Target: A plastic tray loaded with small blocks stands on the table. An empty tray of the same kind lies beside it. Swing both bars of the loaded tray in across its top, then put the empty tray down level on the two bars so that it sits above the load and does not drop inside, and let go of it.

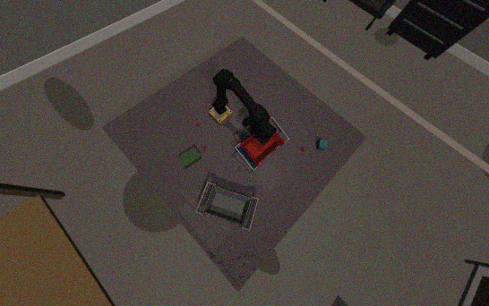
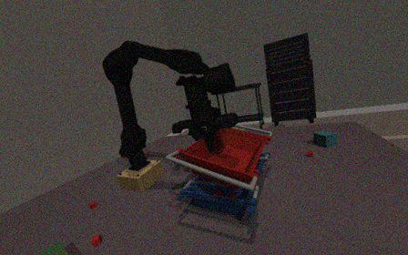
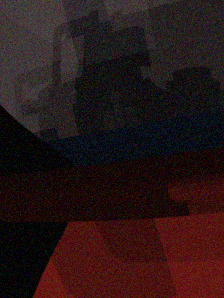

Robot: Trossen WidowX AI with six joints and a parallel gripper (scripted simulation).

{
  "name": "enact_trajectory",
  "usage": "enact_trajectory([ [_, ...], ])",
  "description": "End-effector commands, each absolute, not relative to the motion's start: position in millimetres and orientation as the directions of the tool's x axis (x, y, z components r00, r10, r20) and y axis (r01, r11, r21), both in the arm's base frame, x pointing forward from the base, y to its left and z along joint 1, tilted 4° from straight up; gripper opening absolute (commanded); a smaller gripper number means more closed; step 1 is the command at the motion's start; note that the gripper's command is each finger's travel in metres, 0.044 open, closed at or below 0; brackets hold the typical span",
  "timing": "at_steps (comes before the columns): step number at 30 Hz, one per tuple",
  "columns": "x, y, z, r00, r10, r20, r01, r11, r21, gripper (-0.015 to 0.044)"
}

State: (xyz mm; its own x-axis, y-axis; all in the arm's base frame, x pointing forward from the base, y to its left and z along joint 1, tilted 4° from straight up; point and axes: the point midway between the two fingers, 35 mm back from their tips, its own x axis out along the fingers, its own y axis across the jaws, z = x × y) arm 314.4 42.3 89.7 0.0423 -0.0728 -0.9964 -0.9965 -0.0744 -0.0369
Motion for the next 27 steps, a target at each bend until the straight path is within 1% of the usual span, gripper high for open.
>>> enact_trajectory([
  [1, 310.2, 41.6, 85.0, 0.027, -0.073, -0.997, -0.997, -0.076, -0.021, 0.0],
  [27, 305.5, 40.3, 72.4, 0.027, -0.073, -0.997, -0.997, -0.076, -0.021, 0.0],
])
